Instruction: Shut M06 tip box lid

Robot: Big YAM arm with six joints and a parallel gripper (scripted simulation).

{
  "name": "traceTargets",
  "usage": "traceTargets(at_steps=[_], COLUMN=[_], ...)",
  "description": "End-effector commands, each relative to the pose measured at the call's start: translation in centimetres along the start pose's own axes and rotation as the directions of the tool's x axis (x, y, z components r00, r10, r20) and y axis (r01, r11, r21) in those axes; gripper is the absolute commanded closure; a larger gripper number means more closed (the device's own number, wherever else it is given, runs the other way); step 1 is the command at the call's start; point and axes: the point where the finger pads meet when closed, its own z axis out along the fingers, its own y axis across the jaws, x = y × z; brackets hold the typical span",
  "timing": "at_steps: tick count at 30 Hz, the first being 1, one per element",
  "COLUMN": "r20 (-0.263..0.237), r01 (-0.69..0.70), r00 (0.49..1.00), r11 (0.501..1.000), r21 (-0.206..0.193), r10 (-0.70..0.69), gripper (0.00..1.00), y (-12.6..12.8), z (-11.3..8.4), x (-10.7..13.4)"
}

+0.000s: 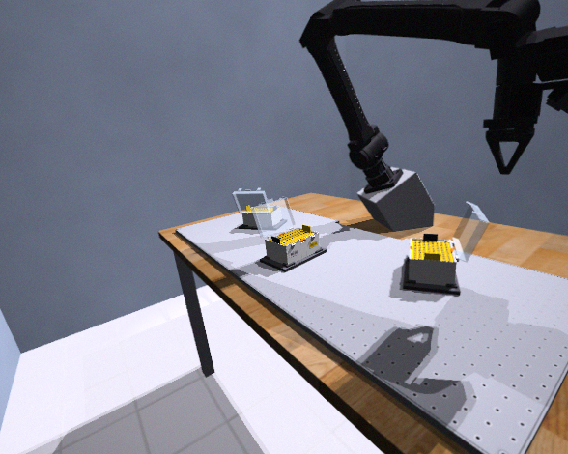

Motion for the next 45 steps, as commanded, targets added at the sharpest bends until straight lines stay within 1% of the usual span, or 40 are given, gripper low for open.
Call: traceTargets(at_steps=[1,3,5,10,45], r20=[0.036,0.035,0.035,0.032,0.032], r01=[0.181,0.246,0.246,0.403,0.406], r00=[0.983,0.969,0.969,0.914,0.913], r11=[0.983,0.969,0.969,0.915,0.914], r21=[0.013,0.016,0.016,0.021,0.021], r10=[-0.181,-0.246,-0.246,-0.403,-0.407], gripper=[1.0,1.0,1.0,1.0,1.0], y=[-1.05,-1.05,-1.05,-1.05,-1.07], z=[-1.67,-1.67,-1.67,-1.67,-1.66], x=[-1.82,-1.82,-1.82,-1.82,-1.82])
